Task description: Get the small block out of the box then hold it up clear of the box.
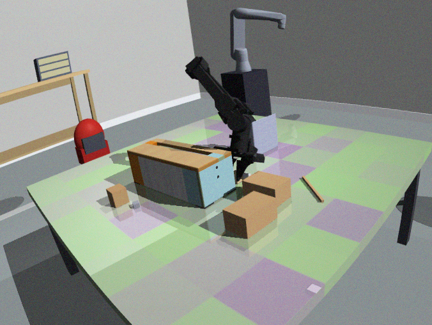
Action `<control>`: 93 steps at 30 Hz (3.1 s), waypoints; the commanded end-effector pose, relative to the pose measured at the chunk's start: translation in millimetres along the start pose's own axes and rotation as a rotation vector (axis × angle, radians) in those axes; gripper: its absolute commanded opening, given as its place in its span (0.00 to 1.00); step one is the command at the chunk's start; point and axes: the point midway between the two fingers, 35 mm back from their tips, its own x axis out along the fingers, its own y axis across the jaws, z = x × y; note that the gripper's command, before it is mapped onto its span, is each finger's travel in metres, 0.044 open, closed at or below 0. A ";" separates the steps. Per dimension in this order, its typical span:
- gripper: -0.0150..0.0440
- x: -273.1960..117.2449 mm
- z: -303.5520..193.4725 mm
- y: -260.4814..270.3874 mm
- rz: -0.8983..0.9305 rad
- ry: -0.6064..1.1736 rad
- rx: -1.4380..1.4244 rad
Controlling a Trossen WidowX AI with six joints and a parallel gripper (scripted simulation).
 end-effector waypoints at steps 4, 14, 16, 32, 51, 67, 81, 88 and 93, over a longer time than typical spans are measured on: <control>0.26 -1.6 -1.5 -1.6 -0.001 0.007 0.014; 0.25 -49.2 -23.0 -2.0 -0.003 0.001 0.003; 0.25 -56.0 -25.3 -1.3 -0.003 0.000 0.001; 0.25 -120.8 -29.3 2.2 -0.122 0.039 -0.240; 0.25 -166.3 -22.7 9.7 -0.206 0.078 -0.424; 0.25 -166.3 -22.7 9.7 -0.206 0.078 -0.424; 0.25 -166.3 -22.7 9.7 -0.206 0.078 -0.424; 0.25 -166.3 -22.7 9.7 -0.206 0.078 -0.424; 0.25 -166.3 -22.7 9.7 -0.206 0.078 -0.424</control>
